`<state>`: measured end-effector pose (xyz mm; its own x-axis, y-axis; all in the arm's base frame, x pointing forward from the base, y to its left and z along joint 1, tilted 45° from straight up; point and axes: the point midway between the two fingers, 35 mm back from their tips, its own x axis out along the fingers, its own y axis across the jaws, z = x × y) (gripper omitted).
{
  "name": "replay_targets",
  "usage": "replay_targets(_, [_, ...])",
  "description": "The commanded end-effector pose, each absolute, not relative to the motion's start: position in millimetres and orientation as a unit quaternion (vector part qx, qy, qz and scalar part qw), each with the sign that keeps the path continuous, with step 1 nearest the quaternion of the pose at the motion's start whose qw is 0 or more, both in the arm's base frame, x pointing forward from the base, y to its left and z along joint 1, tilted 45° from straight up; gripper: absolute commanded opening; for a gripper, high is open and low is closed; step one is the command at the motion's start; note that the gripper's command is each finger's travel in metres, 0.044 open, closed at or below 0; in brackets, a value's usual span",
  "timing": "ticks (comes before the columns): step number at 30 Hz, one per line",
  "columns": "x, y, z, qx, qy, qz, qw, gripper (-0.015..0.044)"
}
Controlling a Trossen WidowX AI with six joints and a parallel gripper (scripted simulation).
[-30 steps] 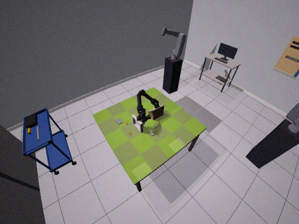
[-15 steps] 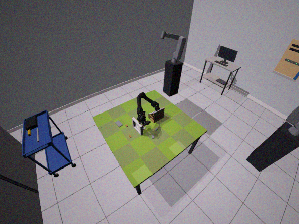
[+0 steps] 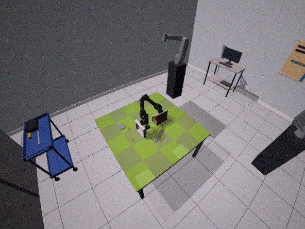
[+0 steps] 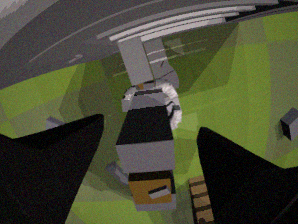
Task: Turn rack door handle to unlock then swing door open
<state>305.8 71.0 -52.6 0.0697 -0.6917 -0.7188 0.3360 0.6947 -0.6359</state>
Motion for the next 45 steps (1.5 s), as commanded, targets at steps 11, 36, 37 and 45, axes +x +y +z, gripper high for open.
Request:
replay_targets(11, [306.3,71.0,-52.5,0.099,0.422,-0.535,0.725,0.0299])
replay_targets(36, [306.2,71.0,-52.6,0.315,0.239,-0.638,0.661,0.0292])
replay_targets(37, [306.2,71.0,-52.6,0.315,0.239,-0.638,0.661,0.0286])
replay_targets(45, [306.2,71.0,-52.6,0.315,0.239,-0.638,0.661,0.0232])
